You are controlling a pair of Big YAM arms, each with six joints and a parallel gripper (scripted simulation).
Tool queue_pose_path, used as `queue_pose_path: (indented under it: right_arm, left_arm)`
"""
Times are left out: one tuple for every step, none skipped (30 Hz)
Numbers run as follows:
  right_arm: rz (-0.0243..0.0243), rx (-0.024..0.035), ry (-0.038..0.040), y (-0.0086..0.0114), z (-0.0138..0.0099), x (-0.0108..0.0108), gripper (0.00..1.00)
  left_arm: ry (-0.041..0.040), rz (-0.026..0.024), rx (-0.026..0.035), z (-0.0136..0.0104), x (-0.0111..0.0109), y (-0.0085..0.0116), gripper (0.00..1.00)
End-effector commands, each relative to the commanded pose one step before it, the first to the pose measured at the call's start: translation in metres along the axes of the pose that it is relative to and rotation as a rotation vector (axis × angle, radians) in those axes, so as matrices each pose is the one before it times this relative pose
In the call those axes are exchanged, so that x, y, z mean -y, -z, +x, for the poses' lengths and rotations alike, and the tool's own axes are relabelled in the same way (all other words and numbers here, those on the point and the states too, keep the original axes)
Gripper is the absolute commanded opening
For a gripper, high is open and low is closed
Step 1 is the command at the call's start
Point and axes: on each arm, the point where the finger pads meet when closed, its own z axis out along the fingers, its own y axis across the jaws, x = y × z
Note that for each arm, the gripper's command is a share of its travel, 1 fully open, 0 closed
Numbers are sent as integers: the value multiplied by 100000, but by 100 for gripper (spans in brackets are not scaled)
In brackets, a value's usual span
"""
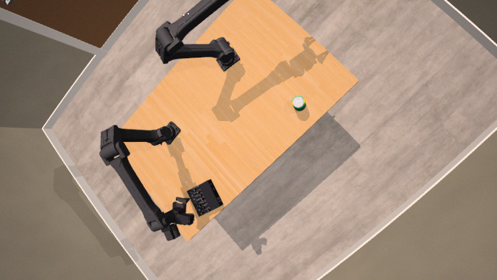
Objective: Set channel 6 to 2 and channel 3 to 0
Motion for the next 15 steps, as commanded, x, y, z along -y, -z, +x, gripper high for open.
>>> queue_pose_path:
  right_arm:
    - [6502, 1737, -27200, 3836, -2332, 581, 100]
    - [-337, -241, -4709, 199, -167, -208, 100]
    - [-328, -251, -4681, 203, -157, -221, 100]
    - [-144, 48, -4604, 210, -266, -145, 100]
    - [-525, -762, -4710, -659, 311, -440, 100]
    - [-357, -618, -4668, -62, 151, -379, 100]
    - [5, 313, -4553, 952, -507, -126, 100]
    - [-78, 511, -4492, 620, -626, -66, 100]
    - [-358, -552, -4601, -148, 29, -274, 100]
    - [0, 0, 0, 0, 0, 0, 100]
    - [0, 0, 0, 0, 0, 0, 100]
    - [165, -2151, -11474, -1668, 1595, -621, 100]
    - [69, 56, -4397, 197, -26, -259, 100]
    - [101, 36, -4727, 194, -12, -256, 100]
    - [-11, 334, -4710, 591, -353, -253, 100]
  left_arm:
    - [789, -252, 3794, -1178, -265, 302, 100]
    - [0, 0, 0, 0, 0, 0, 100]
    - [0, 0, 0, 0, 0, 0, 100]
    - [0, 0, 0, 0, 0, 0, 100]
    - [0, 0, 0, 0, 0, 0, 100]
    - [0, 0, 0, 0, 0, 0, 100]
    - [0, 0, 0, 0, 0, 0, 100]
    - [0, 0, 0, 0, 0, 0, 100]
    - [0, 0, 0, 0, 0, 0, 100]
    - [0, 0, 0, 0, 0, 0, 100]
    - [0, 0, 0, 0, 0, 0, 100]
    - [0, 0, 0, 0, 0, 0, 100]
    - [0, 0, 0, 0, 0, 0, 100]
    - [0, 0, 0, 0, 0, 0, 100]
    - [0, 0, 0, 0, 0, 0, 100]
